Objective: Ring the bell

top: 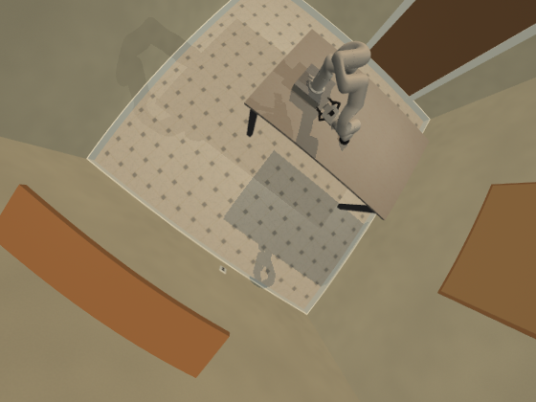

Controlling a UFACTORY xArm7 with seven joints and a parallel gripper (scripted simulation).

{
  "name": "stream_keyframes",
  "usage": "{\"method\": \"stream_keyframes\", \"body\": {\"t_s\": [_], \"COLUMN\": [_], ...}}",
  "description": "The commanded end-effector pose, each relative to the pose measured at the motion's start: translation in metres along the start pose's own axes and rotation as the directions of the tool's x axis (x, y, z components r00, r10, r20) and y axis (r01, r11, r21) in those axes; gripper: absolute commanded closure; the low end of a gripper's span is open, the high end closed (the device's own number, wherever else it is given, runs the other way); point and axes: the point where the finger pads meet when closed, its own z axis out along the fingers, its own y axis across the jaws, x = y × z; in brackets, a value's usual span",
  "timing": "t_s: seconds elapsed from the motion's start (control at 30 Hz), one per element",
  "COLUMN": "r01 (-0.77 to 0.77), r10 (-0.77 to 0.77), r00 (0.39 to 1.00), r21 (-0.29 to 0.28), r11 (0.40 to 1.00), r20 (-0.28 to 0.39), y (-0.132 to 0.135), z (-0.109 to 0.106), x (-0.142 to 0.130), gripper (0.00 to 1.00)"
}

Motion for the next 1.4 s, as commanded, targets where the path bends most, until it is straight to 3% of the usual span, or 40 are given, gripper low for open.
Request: {"method": "stream_keyframes", "body": {"t_s": [0.0,0.57,0.67,0.97,1.1,1.17,1.27,1.3,1.37], "r01": [-0.001,-0.001,-0.012,-0.146,-0.155,-0.221,-0.228,-0.265,-0.292], "r10": [0.001,0.001,0.011,0.084,0.086,0.09,0.09,0.084,0.077], "r00": [1.0,1.0,1.0,0.964,0.959,0.92,0.914,0.884,0.86], "r21": [0.002,0.002,0.024,0.237,0.248,0.312,0.318,0.346,0.362], "r11": [1.0,1.0,1.0,0.961,0.956,0.924,0.92,0.9,0.885], "r20": [0.002,0.002,0.019,0.253,0.269,0.382,0.395,0.459,0.505], "y": [0.0,0.0,-0.002,-0.019,-0.02,-0.022,-0.022,-0.021,-0.02], "z": [-0.001,-0.001,-0.003,-0.042,-0.045,-0.068,-0.071,-0.086,-0.097], "x": [0.0,0.0,-0.006,-0.074,-0.078,-0.106,-0.109,-0.124,-0.135], "gripper": [0.0,0.0,0.0,0.0,0.0,0.0,0.0,0.0,0.0]}}
